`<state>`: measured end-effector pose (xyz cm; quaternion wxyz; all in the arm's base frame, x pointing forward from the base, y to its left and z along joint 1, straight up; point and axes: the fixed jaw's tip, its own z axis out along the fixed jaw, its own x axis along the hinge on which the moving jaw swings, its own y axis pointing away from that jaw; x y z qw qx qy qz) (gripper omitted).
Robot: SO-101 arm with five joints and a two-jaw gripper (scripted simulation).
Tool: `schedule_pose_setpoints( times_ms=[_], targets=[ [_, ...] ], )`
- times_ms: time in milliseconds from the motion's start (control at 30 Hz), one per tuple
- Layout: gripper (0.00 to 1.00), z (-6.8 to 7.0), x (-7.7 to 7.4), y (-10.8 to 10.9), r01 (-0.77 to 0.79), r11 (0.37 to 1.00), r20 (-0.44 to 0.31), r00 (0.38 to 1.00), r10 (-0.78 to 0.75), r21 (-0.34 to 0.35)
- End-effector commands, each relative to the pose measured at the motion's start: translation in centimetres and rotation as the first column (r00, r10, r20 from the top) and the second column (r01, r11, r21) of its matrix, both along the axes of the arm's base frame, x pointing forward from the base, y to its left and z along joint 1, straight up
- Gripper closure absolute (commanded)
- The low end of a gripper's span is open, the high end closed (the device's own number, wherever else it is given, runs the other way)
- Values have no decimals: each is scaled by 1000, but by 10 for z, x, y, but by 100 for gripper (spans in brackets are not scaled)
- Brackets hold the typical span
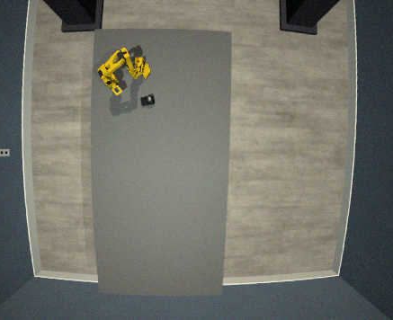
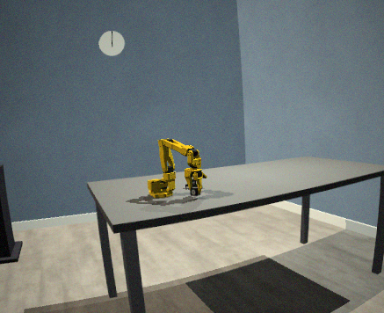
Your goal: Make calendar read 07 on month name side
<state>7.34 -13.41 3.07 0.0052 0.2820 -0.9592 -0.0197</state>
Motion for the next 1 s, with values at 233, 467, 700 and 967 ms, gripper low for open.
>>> schedule_pose_setpoints(
  times_ms=[233,467,700,967],
  targets=[
    [100,34,1,-4,-1,999,30,1000,3,-51],
    [100,38,1,-3,-1,999,30,1000,3,-51],
    [100,38,1,-3,-1,999,30,1000,3,-51],
    [100,38,1,-3,-1,999,30,1000,3,-51]
  ],
)
